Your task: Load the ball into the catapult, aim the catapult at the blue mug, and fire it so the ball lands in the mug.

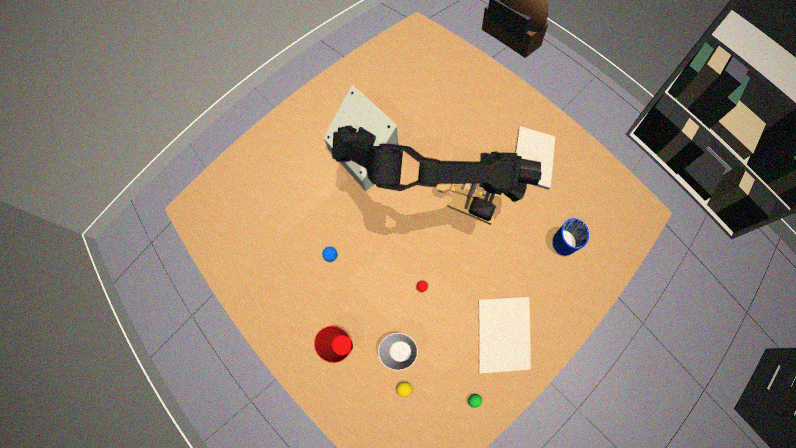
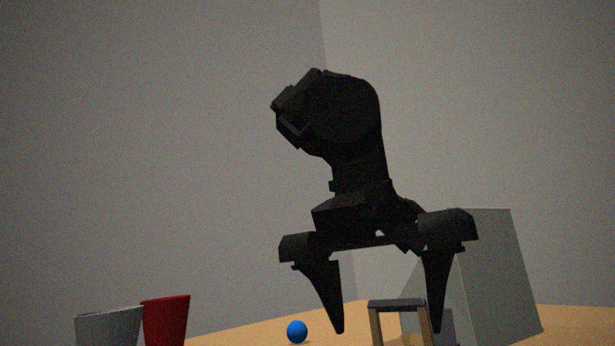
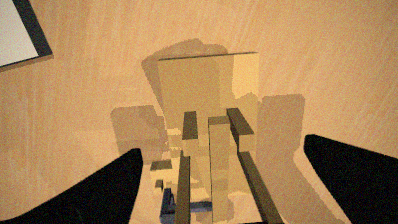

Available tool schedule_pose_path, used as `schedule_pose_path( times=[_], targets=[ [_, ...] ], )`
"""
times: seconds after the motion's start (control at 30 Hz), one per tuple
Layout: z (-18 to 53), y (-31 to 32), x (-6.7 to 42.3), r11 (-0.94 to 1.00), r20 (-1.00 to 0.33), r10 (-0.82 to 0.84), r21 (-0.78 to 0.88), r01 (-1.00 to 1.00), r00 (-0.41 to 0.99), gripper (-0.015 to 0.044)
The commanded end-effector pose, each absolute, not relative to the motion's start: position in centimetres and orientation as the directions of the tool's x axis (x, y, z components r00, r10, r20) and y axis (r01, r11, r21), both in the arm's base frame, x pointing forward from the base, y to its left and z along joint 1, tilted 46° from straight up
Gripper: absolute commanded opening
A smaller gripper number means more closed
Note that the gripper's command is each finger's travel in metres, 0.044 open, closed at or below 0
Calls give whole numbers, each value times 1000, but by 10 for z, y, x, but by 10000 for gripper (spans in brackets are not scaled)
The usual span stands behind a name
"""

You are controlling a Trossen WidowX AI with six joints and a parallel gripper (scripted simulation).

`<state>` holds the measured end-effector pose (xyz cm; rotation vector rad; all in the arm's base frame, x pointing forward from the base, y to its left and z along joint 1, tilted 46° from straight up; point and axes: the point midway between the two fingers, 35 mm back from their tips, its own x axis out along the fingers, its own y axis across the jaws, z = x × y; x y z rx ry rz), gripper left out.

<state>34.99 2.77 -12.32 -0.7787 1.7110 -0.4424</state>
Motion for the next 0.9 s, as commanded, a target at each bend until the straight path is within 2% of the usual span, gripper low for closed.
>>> schedule_pose_path(
  times=[0.0, 0.87],
  targets=[
    [-127, 25, 349, 704, -701, -702, -654, -277, -126, 440],
    [-156, -4, 343, 703, -700, -703, -655, -277, -126, 440]
  ],
)
